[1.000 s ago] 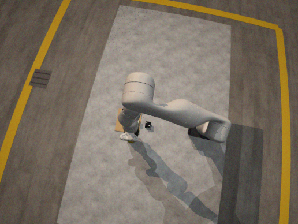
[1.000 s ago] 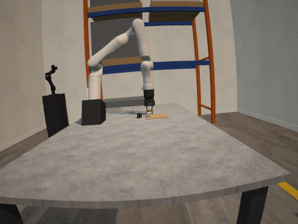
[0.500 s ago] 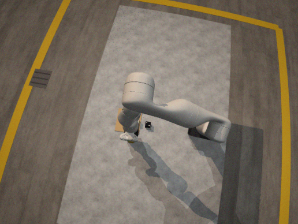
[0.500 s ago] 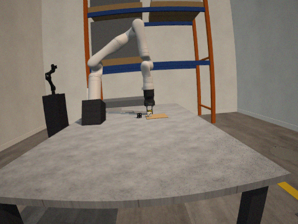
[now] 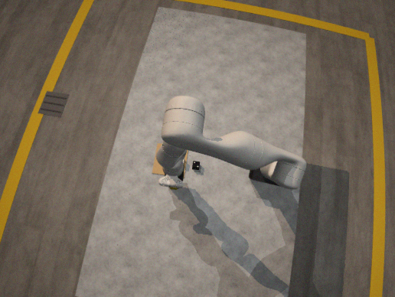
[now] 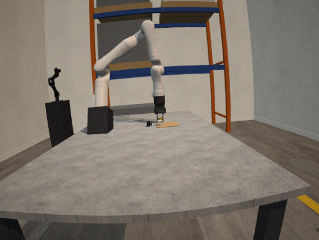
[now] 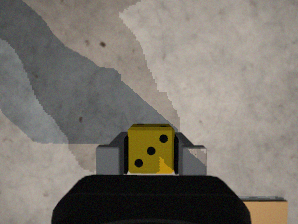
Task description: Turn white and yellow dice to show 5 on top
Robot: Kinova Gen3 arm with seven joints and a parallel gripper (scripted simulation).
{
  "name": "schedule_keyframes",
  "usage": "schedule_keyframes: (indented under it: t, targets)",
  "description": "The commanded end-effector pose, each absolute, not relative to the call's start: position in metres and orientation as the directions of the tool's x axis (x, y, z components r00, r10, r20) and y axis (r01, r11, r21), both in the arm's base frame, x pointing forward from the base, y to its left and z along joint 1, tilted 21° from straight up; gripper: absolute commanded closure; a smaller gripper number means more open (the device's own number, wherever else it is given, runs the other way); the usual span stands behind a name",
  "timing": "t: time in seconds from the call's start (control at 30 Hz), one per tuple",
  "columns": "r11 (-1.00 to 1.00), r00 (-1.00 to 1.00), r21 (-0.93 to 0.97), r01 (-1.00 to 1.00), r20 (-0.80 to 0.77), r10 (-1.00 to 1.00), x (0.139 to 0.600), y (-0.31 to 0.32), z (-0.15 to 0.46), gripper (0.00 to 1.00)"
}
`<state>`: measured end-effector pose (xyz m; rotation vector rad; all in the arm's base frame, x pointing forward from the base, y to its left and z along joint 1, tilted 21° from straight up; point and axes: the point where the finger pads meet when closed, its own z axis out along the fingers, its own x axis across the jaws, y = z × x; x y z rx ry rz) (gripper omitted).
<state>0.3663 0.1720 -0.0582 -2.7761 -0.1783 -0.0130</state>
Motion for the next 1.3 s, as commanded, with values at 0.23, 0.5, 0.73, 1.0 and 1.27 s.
schedule_keyframes:
  t: [0.23, 0.5, 0.73, 1.0, 1.27]
  targets:
    - [-0.928, 0.992, -0.351, 0.127, 0.038, 0.121, 0.369, 0.165, -0.034, 0.43]
    - [-0.928, 0.992, -0.351, 0.127, 0.038, 0.121, 0.369, 0.151, 0.004, 0.43]
    - [-0.928, 0.992, -0.351, 0.127, 0.038, 0.121, 0.37, 0.141, 0.03, 0.43]
    - [-0.928, 0.992, -0.351, 0.127, 0.038, 0.121, 0.37, 0.139, 0.035, 0.43]
    - [-0.928, 0.992, -0.351, 0.127, 0.038, 0.122, 0.37, 0.139, 0.035, 0.43]
